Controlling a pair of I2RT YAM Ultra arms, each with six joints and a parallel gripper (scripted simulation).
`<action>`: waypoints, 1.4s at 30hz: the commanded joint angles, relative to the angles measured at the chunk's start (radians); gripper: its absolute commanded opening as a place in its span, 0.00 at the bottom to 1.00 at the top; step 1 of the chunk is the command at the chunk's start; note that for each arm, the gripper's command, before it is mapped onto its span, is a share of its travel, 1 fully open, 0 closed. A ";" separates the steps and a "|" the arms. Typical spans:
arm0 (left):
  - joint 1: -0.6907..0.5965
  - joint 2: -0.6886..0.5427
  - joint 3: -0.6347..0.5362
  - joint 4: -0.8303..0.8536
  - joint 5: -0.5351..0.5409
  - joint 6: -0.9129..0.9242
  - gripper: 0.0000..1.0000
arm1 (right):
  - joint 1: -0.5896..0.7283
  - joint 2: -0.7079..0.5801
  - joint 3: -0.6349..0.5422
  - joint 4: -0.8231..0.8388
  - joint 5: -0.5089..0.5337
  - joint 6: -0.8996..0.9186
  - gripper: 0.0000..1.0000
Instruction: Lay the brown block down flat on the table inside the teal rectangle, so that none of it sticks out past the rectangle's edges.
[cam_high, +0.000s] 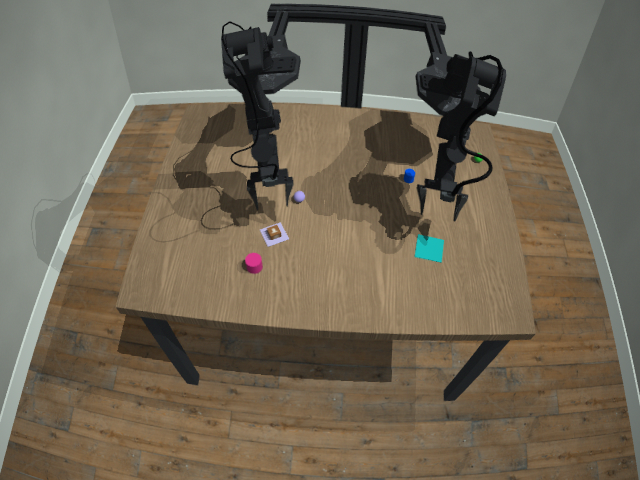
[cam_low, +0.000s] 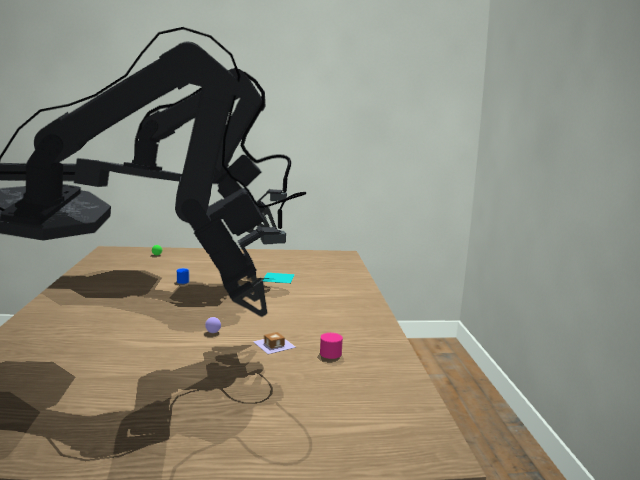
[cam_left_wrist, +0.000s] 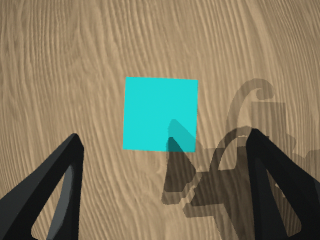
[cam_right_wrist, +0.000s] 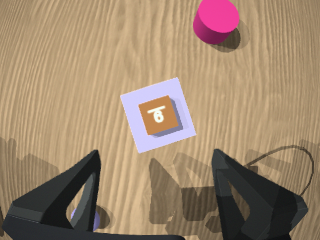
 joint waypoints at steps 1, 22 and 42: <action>0.000 0.004 0.007 0.019 0.011 0.011 1.00 | 0.011 -0.022 0.000 -0.059 0.013 0.004 0.66; -0.554 -0.247 -0.147 0.108 -0.013 0.050 1.00 | -0.025 0.124 0.612 -0.967 0.067 -0.189 0.55; -0.863 -0.416 -0.222 0.092 -0.043 0.051 1.00 | 0.016 0.237 0.829 -1.129 0.072 -0.240 0.55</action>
